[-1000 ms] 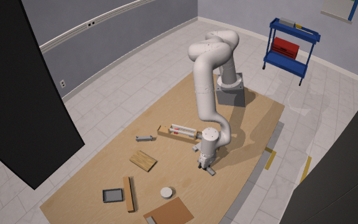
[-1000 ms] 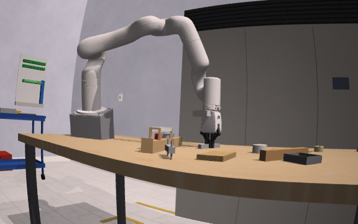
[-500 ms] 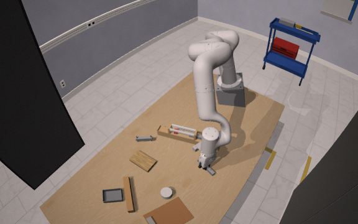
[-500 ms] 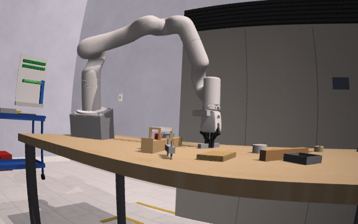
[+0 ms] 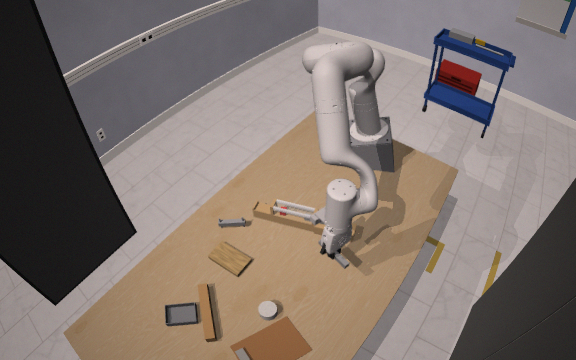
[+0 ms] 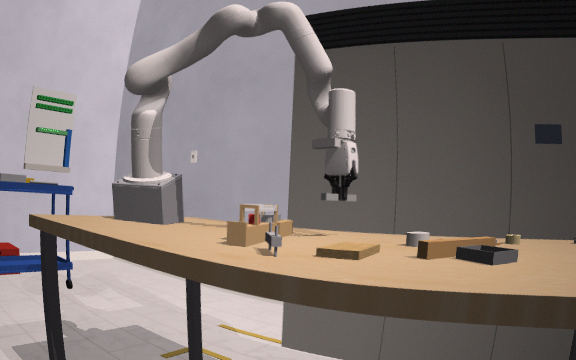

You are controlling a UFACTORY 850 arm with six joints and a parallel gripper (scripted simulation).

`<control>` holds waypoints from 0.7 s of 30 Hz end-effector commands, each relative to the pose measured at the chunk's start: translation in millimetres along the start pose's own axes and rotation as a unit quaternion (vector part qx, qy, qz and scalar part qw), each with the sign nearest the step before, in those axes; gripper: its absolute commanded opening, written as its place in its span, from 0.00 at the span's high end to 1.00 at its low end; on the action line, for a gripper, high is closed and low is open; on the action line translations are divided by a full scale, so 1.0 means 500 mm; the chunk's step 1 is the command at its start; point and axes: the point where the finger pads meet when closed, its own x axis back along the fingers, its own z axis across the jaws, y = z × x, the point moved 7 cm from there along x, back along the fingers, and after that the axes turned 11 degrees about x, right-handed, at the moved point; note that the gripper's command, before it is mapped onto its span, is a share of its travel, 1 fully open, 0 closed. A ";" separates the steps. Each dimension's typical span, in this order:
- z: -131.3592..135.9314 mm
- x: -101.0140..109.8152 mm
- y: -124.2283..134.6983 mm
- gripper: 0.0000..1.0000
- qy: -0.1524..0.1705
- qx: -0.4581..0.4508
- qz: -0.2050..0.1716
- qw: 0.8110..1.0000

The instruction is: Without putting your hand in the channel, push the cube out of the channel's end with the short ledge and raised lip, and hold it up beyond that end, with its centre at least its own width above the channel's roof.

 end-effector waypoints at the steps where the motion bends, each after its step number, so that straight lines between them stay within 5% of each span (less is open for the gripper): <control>1: 0.000 0.008 0.000 1.00 0.000 0.000 0.000 1.000; 10: 0.002 0.008 0.000 1.00 0.000 0.001 0.000 1.000; 15: 0.058 0.007 0.001 1.00 -0.004 0.050 0.005 0.999; 18: 0.197 0.007 -0.006 1.00 -0.005 0.167 0.006 0.986; 21: 0.265 0.008 -0.018 1.00 0.002 0.251 -0.001 0.968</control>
